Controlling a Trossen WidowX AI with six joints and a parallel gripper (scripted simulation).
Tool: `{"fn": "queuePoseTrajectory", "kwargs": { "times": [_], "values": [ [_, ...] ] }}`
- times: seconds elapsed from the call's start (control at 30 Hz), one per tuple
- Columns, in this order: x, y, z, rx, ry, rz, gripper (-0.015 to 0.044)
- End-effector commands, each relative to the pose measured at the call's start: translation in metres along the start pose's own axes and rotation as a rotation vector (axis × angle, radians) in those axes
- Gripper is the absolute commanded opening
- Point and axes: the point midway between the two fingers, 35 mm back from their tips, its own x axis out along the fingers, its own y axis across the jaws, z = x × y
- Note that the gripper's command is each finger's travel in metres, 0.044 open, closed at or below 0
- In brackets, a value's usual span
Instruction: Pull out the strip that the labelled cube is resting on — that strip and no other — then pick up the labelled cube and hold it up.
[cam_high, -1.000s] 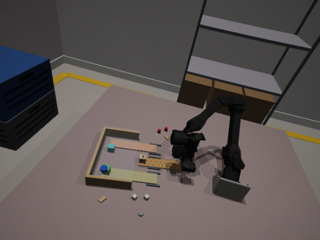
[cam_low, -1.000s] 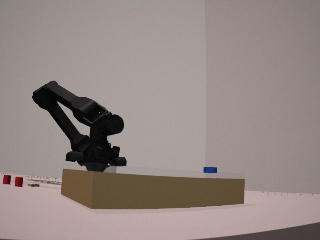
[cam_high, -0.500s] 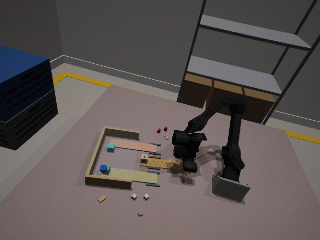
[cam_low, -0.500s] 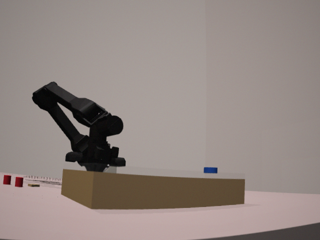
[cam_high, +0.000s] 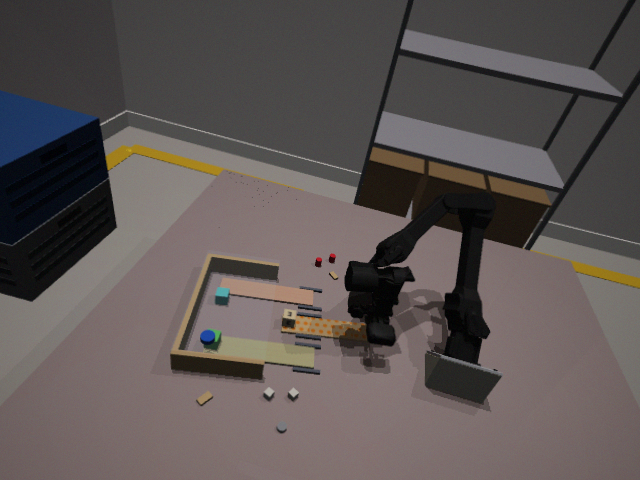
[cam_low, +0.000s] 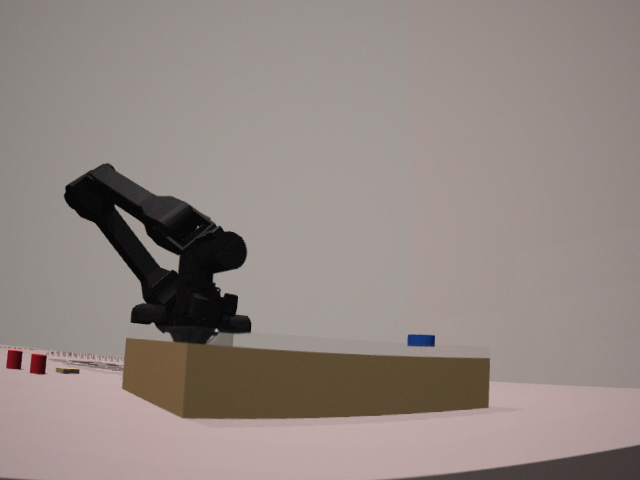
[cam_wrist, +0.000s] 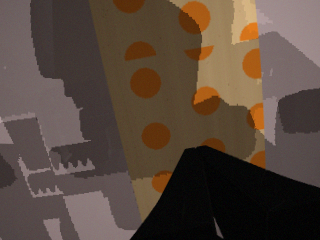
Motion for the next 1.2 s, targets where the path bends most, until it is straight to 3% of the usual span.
{"fn": "queuePoseTrajectory", "kwargs": {
  "times": [0.0, 1.0, 1.17],
  "values": [
    [0.006, 0.003, -0.011, -0.014, 0.033, 0.005, 0.0],
    [0.006, 0.003, -0.011, -0.014, 0.033, 0.005, 0.0],
    [-0.04, 0.0, 0.002, -0.014, 0.031, 0.008, 0.0]
  ]
}}
